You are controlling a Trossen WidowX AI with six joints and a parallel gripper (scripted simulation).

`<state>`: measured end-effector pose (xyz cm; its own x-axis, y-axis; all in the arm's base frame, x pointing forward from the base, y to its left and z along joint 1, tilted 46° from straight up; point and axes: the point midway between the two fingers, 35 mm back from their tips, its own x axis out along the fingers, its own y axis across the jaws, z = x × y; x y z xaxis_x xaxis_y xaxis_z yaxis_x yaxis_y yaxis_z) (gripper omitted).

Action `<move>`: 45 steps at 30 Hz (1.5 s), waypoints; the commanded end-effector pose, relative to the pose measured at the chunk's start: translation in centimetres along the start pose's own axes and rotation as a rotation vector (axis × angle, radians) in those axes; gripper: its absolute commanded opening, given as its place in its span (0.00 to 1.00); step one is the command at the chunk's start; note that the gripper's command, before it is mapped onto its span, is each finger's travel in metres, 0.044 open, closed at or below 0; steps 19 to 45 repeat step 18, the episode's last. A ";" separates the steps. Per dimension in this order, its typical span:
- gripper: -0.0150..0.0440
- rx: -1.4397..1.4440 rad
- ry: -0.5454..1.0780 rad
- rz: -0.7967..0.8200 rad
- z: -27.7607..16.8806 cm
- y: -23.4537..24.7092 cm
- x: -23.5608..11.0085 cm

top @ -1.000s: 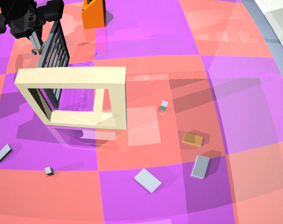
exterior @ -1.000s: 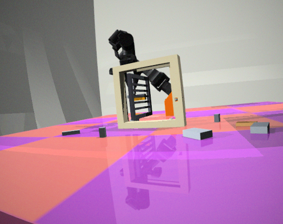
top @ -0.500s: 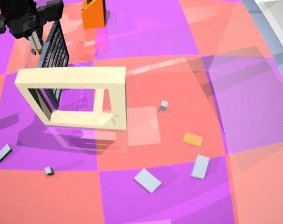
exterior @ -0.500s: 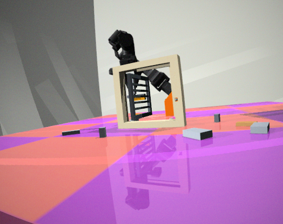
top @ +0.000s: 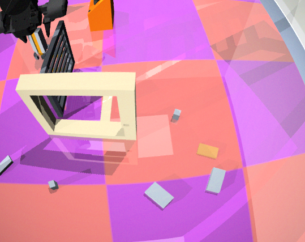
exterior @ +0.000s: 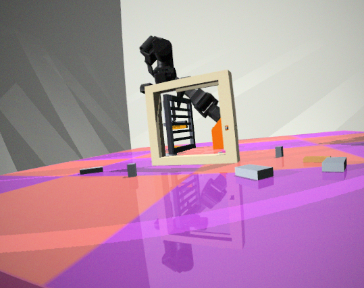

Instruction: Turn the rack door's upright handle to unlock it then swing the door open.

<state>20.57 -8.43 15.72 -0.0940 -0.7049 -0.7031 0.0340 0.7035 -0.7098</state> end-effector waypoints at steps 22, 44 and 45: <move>0.76 -0.064 -0.090 0.039 -0.1 -0.1 -3.6; 0.76 -0.064 -0.090 0.039 -0.1 -0.1 -3.6; 0.76 -0.064 -0.090 0.039 -0.1 -0.1 -3.6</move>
